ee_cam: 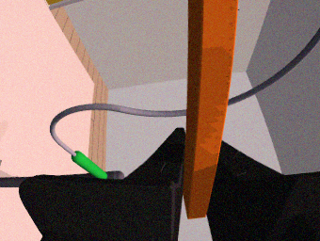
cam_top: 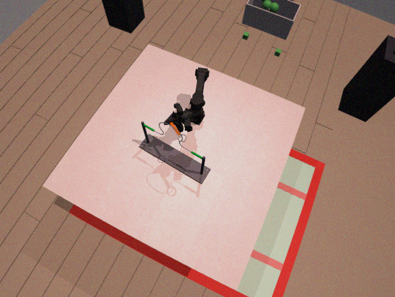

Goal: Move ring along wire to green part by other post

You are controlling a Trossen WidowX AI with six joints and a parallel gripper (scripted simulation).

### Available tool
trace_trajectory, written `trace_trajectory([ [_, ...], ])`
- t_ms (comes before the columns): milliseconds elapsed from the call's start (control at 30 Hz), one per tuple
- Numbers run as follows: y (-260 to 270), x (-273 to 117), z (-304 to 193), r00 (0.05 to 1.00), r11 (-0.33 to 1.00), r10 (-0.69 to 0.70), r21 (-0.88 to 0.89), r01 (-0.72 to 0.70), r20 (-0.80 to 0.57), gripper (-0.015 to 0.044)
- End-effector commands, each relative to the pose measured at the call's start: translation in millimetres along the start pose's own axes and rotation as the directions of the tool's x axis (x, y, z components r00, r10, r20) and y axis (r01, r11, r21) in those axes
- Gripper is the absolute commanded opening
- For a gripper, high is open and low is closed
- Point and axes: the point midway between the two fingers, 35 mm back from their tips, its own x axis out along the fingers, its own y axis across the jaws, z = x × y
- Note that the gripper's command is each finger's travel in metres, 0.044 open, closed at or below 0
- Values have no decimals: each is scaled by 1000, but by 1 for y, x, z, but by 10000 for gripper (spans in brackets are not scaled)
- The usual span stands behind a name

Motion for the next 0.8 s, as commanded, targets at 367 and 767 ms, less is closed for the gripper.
trace_trajectory([
  [367,-8,-7,0,993,983,-111,-153,104,-34,-150],
  [767,-13,-10,1,977,933,-212,-299,199,-13,-150],
])
